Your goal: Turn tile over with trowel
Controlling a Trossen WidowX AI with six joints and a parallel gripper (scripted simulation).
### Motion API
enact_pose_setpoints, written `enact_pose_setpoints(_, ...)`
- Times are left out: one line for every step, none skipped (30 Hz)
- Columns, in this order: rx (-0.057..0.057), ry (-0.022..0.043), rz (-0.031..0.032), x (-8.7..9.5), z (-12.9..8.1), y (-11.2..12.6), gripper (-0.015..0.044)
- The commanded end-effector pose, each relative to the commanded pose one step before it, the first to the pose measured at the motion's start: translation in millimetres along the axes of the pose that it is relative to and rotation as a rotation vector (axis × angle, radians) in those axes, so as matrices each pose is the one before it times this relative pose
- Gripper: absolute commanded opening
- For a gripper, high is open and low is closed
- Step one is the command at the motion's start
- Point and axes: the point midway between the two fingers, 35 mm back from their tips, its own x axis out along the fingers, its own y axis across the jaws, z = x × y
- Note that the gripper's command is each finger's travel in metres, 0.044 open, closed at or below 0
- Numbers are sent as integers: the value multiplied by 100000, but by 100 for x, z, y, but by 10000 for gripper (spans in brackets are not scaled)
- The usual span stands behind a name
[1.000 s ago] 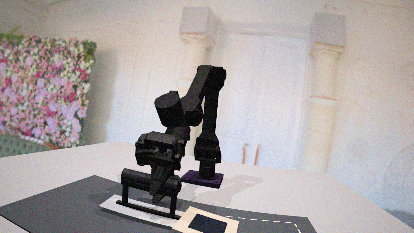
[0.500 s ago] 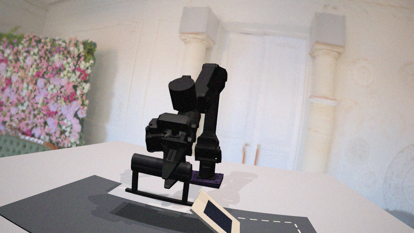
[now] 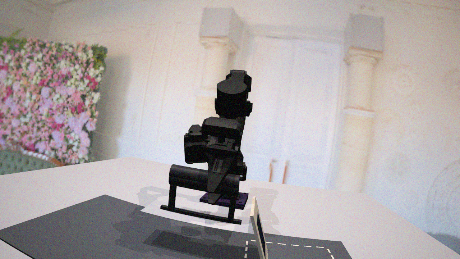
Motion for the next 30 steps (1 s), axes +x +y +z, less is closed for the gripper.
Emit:
enact_pose_setpoints(438, 553, 1683, -223, -1524, 585, 0)
enact_pose_setpoints(25, 20, -6, 42, -335, -49, 0)
enact_pose_setpoints(24, 19, 1, 39, -338, -52, 0)
enact_pose_setpoints(24, 19, -6, 61, -328, -72, 0)
enact_pose_setpoints(23, 19, 1, 58, -333, -75, 0)
enact_pose_setpoints(17, 14, 5, 41, -249, -57, 0)
enact_pose_setpoints(10, 8, 5, 24, -150, -35, 0)
enact_pose_setpoints(3, 3, 2, 8, -50, -12, 0)
enact_pose_setpoints(0, 0, 0, 0, 0, 0, 0)
enact_pose_setpoints(0, 0, 0, 0, 0, 0, 0)
enact_pose_setpoints(0, 0, 0, 0, 0, 0, 0)
enact_pose_setpoints(0, 0, 0, 0, 0, 0, 0)
enact_pose_setpoints(0, 0, 0, 0, 0, 0, 0)
enact_pose_setpoints(-3, -3, -11, -12, 61, 27, 0)
enact_pose_setpoints(-10, -9, -32, -37, 184, 82, 0)
enact_pose_setpoints(-17, -15, -48, -66, 307, 135, 0)
enact_pose_setpoints(-21, -18, -51, -86, 379, 163, 0)
enact_pose_setpoints(-22, -18, -42, -92, 380, 161, 0)
enact_pose_setpoints(-22, -18, -33, -98, 381, 158, 0)
enact_pose_setpoints(-23, -18, -24, -104, 381, 155, 0)
enact_pose_setpoints(-24, -18, -15, -109, 381, 152, 0)
enact_pose_setpoints(-24, -19, -6, -115, 381, 149, 0)
enact_pose_setpoints(-25, -20, 3, -121, 381, 146, 0)
enact_pose_setpoints(-26, -20, 12, -126, 380, 143, 0)
enact_pose_setpoints(-27, -21, 21, -132, 380, 140, 0)
enact_pose_setpoints(-28, -23, 30, -138, 380, 137, 0)
enact_pose_setpoints(-30, -24, 39, -144, 379, 134, 0)
enact_pose_setpoints(-31, -25, 48, -149, 378, 131, 0)
enact_pose_setpoints(-32, -27, 56, -154, 377, 128, 0)
enact_pose_setpoints(-27, -23, 52, -129, 305, 102, 0)
